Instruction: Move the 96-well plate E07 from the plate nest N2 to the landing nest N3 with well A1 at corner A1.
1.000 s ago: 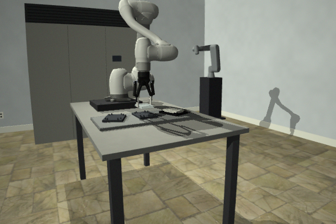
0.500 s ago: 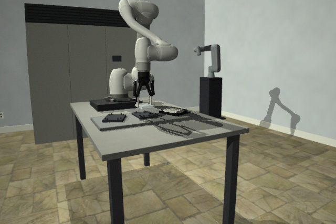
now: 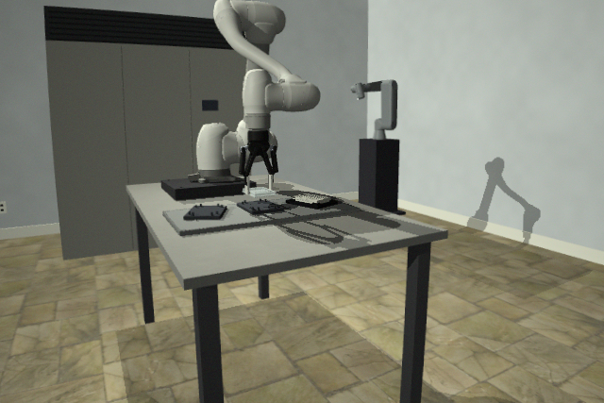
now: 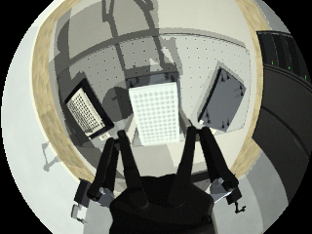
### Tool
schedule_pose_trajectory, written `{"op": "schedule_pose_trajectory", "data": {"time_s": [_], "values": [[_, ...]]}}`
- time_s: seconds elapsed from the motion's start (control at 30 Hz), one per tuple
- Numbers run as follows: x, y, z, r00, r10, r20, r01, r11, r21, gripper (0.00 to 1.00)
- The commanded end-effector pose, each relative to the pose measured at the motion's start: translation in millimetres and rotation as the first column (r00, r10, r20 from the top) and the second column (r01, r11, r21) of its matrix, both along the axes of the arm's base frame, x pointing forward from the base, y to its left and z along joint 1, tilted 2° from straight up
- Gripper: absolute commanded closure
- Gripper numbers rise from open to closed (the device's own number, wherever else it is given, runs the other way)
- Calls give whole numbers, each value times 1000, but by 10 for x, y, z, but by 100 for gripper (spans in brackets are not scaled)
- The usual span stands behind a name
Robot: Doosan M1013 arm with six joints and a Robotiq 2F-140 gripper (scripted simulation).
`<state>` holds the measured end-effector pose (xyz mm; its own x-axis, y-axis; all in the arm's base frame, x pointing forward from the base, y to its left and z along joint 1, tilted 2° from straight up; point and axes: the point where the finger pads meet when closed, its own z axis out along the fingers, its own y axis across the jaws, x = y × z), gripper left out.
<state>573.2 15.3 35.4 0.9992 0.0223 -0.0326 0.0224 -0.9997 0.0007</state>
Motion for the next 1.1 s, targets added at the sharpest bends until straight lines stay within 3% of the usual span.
{"op": "schedule_pose_trajectory", "data": {"time_s": [0.0,0.5,1.07], "values": [[-1,0,-38,1000,0,0,0,1000,0,100],[-7,0,-226,1000,0,0,0,1000,0,100],[-8,0,-236,1000,0,0,0,1000,0,100]]}}
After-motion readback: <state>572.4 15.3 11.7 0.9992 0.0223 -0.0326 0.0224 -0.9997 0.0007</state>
